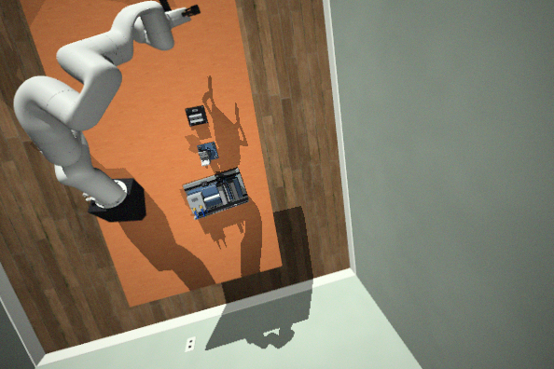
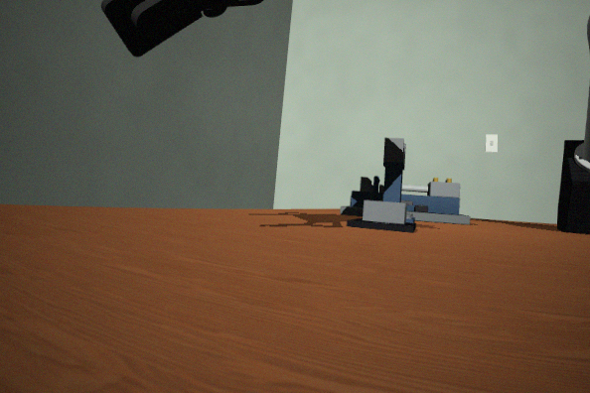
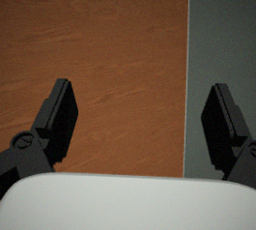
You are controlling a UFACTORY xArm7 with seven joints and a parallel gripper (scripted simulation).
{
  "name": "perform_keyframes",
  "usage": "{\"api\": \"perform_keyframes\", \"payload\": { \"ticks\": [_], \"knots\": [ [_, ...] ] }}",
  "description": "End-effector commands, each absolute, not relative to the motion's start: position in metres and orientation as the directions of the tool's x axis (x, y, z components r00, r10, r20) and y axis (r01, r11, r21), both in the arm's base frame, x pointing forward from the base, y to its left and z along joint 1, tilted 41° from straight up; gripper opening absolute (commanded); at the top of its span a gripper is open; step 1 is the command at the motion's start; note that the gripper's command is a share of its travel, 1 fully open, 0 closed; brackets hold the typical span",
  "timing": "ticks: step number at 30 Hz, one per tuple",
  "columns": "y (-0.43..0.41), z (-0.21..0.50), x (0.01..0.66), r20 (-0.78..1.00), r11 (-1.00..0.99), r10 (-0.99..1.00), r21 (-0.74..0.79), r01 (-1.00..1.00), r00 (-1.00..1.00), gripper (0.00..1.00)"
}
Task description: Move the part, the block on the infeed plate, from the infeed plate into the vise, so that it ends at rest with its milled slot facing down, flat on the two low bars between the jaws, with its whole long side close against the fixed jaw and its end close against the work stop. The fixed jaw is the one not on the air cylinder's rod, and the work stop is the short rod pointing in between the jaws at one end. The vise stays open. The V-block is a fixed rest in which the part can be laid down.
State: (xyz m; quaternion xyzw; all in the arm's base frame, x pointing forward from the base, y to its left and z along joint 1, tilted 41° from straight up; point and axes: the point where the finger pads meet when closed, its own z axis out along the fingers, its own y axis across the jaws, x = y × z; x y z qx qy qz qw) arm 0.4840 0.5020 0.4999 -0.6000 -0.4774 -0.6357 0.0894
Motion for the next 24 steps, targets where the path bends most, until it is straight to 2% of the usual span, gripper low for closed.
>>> {"api": "perform_keyframes", "payload": {
  "ticks": [1,6,8,24],
  "knots": [
    [0.501,0.502,0.485,0.848,-0.530,0.459,0.501,0.684,-0.265,1.00],
    [0.501,0.502,0.485,0.848,-0.530,0.459,0.501,0.684,-0.265,1.00],
    [0.449,0.451,0.501,0.776,-0.424,0.579,0.548,0.721,-0.249,1.00],
    [0.447,0.448,0.502,0.776,-0.424,0.579,0.548,0.721,-0.249,1.00]
  ]
}}
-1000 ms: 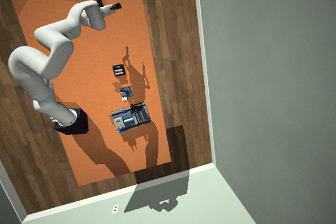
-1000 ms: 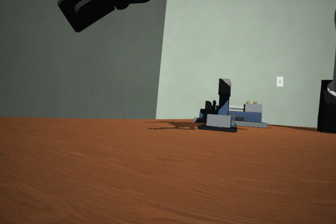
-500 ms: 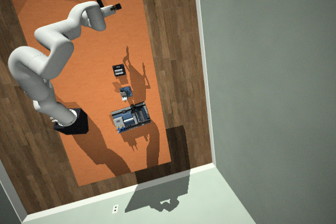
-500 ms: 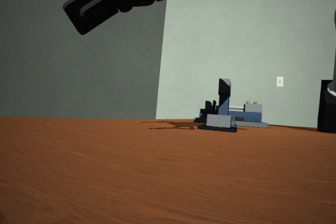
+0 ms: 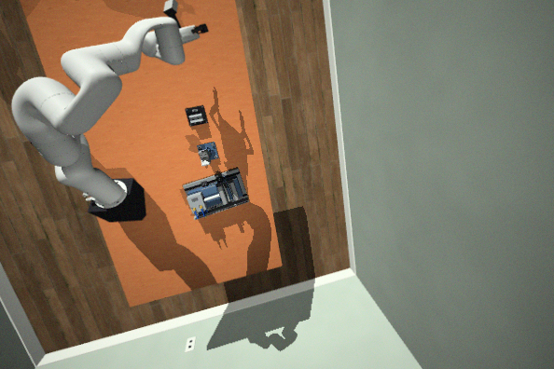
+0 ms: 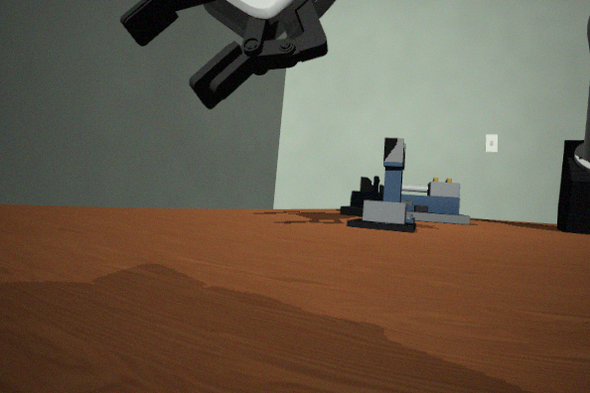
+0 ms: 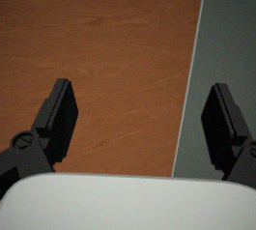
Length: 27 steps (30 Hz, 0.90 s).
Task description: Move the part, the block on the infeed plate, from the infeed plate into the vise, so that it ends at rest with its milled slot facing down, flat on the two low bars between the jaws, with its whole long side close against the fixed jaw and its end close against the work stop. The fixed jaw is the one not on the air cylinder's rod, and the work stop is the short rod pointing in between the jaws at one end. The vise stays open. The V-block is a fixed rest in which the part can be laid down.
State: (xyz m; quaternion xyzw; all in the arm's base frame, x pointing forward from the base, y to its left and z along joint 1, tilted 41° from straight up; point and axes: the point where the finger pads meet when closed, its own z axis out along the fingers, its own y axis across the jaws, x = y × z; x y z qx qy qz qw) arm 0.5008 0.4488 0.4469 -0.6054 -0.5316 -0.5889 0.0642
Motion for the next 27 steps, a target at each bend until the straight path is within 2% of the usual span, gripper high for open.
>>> {"api": "perform_keyframes", "payload": {
  "ticks": [1,19,20,24,25,27],
  "knots": [
    [0.447,0.448,0.502,0.776,-0.424,0.579,0.548,0.721,-0.249,1.00],
    [0.447,0.448,0.502,0.776,-0.424,0.579,0.548,0.721,-0.249,1.00],
    [0.417,0.423,0.507,0.741,-0.372,0.628,0.554,0.745,-0.238,1.00],
    [0.417,0.423,0.507,0.741,-0.372,0.628,0.554,0.745,-0.238,1.00],
    [0.386,0.400,0.509,0.708,-0.323,0.670,0.550,0.771,-0.224,1.00],
    [0.386,0.400,0.509,0.708,-0.323,0.670,0.550,0.771,-0.224,1.00]
  ]
}}
